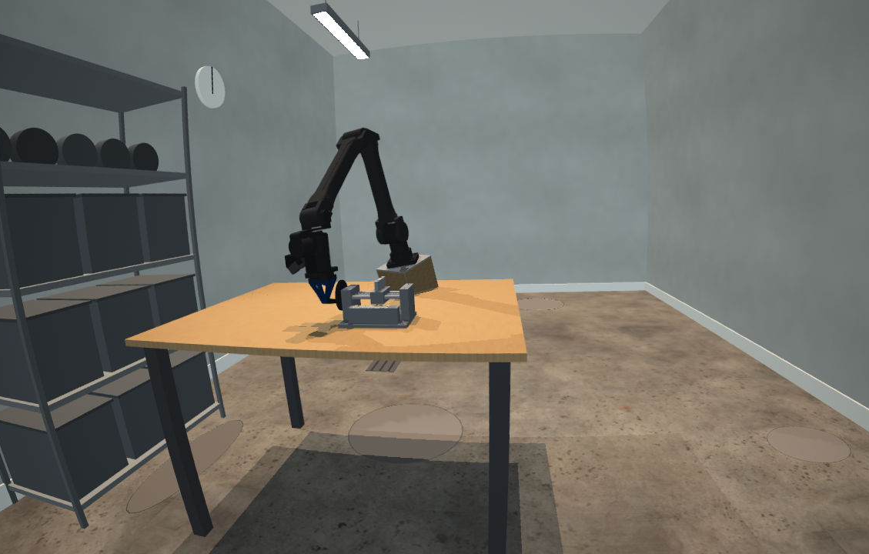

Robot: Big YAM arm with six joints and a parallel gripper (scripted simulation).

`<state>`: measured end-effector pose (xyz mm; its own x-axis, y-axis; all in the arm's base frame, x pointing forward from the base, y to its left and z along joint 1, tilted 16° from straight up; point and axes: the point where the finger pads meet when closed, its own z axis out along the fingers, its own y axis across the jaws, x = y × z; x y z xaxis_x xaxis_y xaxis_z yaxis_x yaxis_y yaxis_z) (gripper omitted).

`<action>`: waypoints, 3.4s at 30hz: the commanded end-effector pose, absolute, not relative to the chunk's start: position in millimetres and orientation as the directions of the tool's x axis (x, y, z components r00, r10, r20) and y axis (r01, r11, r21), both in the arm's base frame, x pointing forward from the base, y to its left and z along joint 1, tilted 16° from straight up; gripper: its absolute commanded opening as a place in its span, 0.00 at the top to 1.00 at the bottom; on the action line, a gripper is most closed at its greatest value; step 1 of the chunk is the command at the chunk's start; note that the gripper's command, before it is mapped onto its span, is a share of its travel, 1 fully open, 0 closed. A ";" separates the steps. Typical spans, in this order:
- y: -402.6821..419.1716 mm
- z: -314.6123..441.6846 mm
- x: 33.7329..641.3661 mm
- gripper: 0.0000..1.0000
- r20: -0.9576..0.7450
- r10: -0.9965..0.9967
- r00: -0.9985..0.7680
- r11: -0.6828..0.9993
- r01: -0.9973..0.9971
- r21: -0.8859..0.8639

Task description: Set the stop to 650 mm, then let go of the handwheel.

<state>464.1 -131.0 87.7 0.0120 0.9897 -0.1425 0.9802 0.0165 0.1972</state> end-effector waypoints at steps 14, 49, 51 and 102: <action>-126.6 149.7 486.6 0.94 -0.166 0.986 0.020 0.032 0.952 0.303; -129.6 144.0 427.9 0.94 -0.157 0.987 0.017 0.024 0.967 0.253; -129.6 143.0 421.8 0.94 -0.158 0.987 0.017 0.024 0.967 0.254; -136.6 89.8 395.4 0.94 -0.157 0.987 0.015 0.023 0.971 0.239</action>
